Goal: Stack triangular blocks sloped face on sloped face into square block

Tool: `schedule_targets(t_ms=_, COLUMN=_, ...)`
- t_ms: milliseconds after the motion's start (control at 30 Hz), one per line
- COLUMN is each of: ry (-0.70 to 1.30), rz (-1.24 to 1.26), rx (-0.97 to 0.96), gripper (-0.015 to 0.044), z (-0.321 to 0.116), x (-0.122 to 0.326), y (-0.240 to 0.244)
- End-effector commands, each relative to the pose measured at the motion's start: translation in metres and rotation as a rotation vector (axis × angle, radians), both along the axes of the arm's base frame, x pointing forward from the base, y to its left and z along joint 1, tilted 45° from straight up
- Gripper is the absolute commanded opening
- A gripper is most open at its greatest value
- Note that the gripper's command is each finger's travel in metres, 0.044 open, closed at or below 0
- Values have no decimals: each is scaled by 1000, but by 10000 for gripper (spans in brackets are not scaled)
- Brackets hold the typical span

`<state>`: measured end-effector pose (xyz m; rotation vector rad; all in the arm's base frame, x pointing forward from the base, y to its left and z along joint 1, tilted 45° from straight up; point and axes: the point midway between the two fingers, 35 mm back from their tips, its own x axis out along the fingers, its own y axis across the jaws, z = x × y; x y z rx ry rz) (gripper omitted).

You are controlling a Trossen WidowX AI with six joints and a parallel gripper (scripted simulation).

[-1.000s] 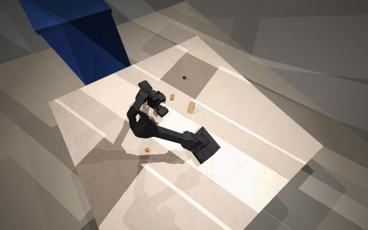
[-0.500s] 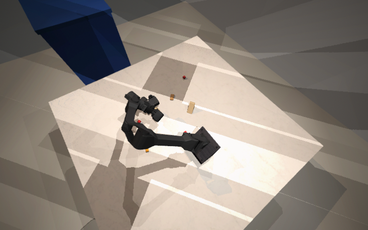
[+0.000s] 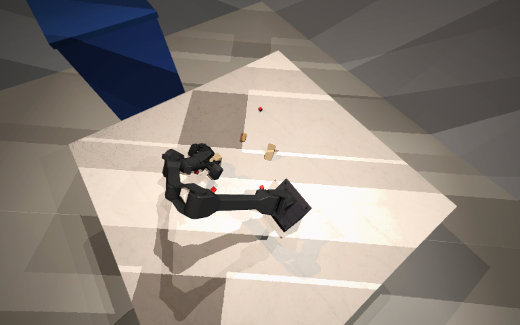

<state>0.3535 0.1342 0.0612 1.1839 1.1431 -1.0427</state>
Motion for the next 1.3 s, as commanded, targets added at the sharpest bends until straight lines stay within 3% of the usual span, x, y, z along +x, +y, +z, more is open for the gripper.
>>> schedule_targets(t_ms=0, ry=-10, rz=-15, rx=-86, gripper=0, z=2, x=1, y=5)
schedule_targets(t_ms=567, ry=-3, rz=-4, rx=-25, gripper=440, z=1, x=0, y=2)
schedule_targets(t_ms=800, ry=-3, rz=-4, rx=-25, gripper=440, z=3, x=0, y=0)
schedule_targets(t_ms=1033, ry=-4, rz=-8, rx=-32, gripper=440, z=69, x=-2, y=-68)
schedule_targets(t_ms=1200, ry=-4, rz=-23, rx=-19, gripper=440, z=67, x=0, y=-72)
schedule_targets(t_ms=1267, ry=112, rz=61, rx=80, gripper=440, z=48, x=-7, y=-70)
